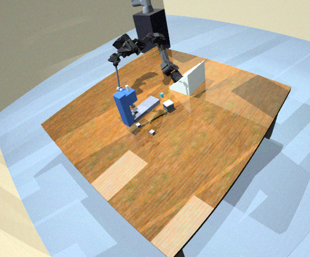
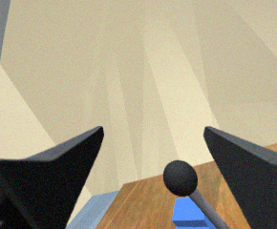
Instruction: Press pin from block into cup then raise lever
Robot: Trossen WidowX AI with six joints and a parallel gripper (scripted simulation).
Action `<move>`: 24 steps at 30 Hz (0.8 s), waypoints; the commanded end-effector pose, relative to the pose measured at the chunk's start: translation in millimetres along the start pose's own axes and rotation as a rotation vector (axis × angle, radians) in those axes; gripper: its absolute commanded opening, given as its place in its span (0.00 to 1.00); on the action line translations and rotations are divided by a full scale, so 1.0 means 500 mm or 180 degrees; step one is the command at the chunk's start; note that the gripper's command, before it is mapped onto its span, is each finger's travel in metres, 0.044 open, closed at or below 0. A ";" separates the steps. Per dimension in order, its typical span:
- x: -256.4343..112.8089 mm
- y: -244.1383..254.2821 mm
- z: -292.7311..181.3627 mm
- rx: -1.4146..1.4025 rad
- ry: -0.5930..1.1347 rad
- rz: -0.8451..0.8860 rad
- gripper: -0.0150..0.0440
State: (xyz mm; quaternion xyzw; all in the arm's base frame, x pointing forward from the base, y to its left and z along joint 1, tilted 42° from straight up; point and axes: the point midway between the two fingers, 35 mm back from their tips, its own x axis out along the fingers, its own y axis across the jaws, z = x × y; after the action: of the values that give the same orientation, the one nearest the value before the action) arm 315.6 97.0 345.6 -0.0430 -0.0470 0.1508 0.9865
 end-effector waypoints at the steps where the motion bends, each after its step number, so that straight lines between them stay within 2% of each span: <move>1: 0.017 0.084 -0.006 -0.0371 0.0126 0.0432 1.00; 5: 0.024 0.164 -0.027 -0.0824 0.0264 0.0862 1.00; 11: 0.042 0.212 -0.137 -0.1735 0.0826 0.1234 1.00; 18: 0.029 0.205 -0.360 -0.3144 0.2052 0.1795 1.00; 24: -0.048 0.174 -0.529 -0.4480 0.3100 0.2870 1.00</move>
State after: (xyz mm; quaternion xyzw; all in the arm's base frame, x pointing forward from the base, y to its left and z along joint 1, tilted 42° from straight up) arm 309.0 172.3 112.2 -0.6257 0.2595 0.3762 0.6322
